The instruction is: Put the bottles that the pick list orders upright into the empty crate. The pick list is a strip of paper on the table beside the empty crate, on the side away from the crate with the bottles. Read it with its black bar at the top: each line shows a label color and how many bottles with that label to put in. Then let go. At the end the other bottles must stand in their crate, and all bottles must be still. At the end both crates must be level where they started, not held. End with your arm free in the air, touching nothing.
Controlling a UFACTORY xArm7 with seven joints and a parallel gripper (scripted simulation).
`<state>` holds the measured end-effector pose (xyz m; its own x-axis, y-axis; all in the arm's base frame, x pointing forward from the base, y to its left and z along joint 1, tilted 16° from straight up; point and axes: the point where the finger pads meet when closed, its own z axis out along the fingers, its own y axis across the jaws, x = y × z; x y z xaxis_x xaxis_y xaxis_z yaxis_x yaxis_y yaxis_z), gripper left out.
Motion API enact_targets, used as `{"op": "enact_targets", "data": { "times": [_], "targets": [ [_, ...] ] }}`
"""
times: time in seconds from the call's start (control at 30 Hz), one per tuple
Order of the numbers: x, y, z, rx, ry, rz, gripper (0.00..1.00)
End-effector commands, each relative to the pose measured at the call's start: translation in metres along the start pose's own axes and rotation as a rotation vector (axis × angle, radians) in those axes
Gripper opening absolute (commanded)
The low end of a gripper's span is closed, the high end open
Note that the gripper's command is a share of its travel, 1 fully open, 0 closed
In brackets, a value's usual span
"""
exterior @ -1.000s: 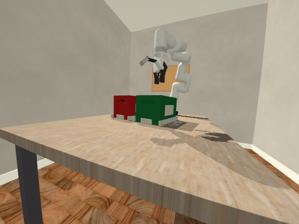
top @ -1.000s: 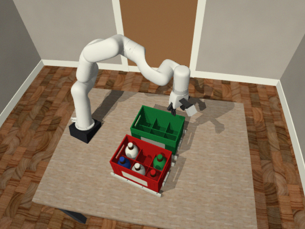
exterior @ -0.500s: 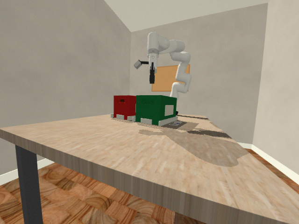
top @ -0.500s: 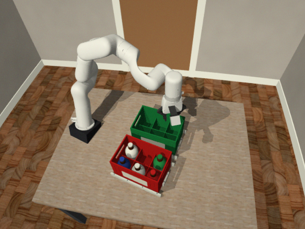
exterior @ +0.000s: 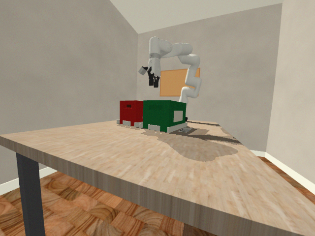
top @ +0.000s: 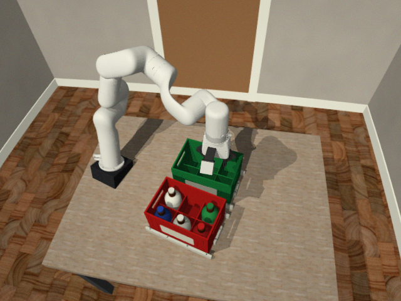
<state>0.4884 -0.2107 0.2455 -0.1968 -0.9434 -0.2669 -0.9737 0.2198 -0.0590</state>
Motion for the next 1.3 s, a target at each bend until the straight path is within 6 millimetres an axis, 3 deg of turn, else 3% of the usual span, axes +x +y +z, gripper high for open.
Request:
{"op": "enact_targets", "data": {
  "times": [0.0,0.53,0.6,1.1,1.27],
  "targets": [
    [0.019,0.007,-0.006,0.005,0.004,0.127,0.65],
    [0.087,0.036,-0.019,0.005,0.006,0.178,0.65],
    [0.087,0.036,-0.019,0.005,0.006,0.178,0.65],
    [0.155,0.064,-0.032,0.004,0.006,0.178,0.65],
    [0.169,0.07,-0.034,0.004,0.007,0.178,0.65]
  ]
}}
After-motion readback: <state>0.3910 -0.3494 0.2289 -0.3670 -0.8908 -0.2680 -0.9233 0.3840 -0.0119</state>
